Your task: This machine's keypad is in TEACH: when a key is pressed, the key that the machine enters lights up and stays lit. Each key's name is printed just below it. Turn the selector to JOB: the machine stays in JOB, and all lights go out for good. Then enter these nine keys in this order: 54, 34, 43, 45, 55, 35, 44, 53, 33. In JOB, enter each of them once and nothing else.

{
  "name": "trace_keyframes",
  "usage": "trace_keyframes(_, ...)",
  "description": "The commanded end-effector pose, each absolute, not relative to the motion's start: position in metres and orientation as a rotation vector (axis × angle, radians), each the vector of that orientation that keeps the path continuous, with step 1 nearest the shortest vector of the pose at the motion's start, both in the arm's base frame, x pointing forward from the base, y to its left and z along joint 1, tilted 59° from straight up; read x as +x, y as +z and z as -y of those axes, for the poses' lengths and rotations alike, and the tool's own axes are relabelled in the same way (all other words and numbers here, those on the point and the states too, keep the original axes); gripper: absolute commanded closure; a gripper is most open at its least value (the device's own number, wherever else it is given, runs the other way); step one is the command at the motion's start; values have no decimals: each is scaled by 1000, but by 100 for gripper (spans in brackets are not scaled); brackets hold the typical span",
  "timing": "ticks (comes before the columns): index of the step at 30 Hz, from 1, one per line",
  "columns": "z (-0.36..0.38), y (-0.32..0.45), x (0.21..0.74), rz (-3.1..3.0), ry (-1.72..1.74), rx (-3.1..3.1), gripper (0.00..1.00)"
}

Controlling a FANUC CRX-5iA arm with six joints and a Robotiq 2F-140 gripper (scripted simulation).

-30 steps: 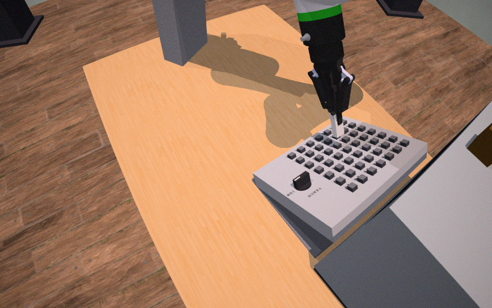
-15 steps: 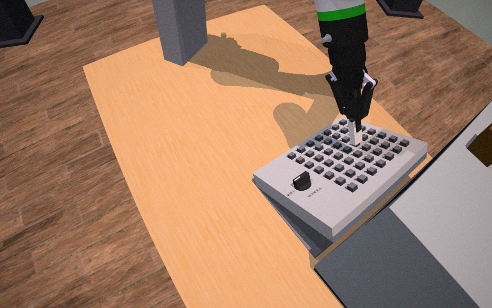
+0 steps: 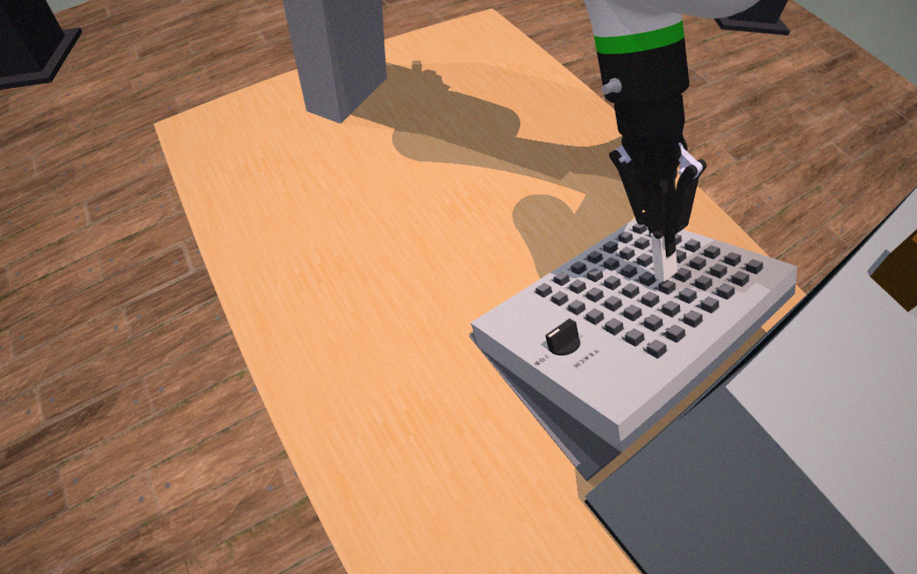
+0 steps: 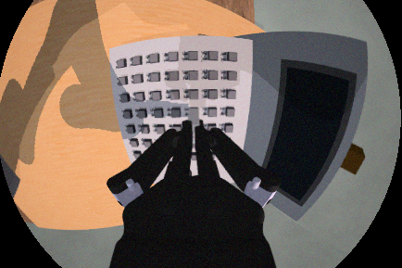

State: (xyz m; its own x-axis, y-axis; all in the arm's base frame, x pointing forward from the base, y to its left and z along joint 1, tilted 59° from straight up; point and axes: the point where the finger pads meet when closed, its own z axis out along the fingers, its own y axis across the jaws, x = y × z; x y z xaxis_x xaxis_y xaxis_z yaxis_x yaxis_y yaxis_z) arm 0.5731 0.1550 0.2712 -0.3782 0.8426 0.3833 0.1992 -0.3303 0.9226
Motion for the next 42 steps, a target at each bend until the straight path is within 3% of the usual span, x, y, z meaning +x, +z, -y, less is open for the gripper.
trace_keyframes(1,-157,271,577,-1422,1757,1358,100)
trace_keyframes(42,-160,271,584,-1422,1757,1358,100)
